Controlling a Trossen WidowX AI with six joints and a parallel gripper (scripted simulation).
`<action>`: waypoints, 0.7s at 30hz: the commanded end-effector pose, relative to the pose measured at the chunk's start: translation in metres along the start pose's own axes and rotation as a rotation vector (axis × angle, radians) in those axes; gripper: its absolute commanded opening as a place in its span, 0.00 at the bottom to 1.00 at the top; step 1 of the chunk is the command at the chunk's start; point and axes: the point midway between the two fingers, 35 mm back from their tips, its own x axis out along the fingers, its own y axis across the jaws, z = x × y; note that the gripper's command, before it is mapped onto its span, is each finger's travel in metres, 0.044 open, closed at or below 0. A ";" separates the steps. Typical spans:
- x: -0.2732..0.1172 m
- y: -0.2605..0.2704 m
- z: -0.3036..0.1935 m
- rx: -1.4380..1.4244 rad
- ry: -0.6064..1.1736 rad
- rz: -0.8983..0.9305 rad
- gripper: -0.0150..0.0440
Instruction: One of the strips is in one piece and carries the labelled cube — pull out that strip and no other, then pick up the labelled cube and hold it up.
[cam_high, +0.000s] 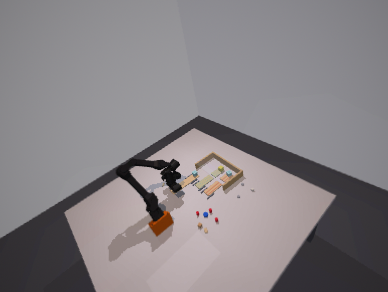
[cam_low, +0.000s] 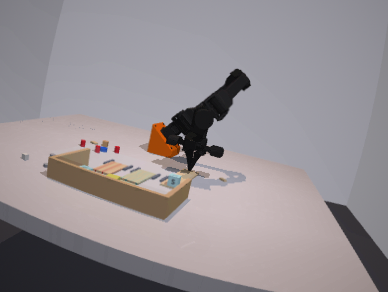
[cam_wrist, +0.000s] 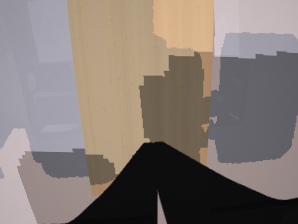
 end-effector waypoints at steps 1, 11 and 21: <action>-0.027 0.001 0.004 -0.003 0.000 0.001 0.25; -0.037 0.002 0.031 -0.070 0.004 0.001 0.52; -0.041 0.002 0.073 -0.074 0.002 0.001 0.97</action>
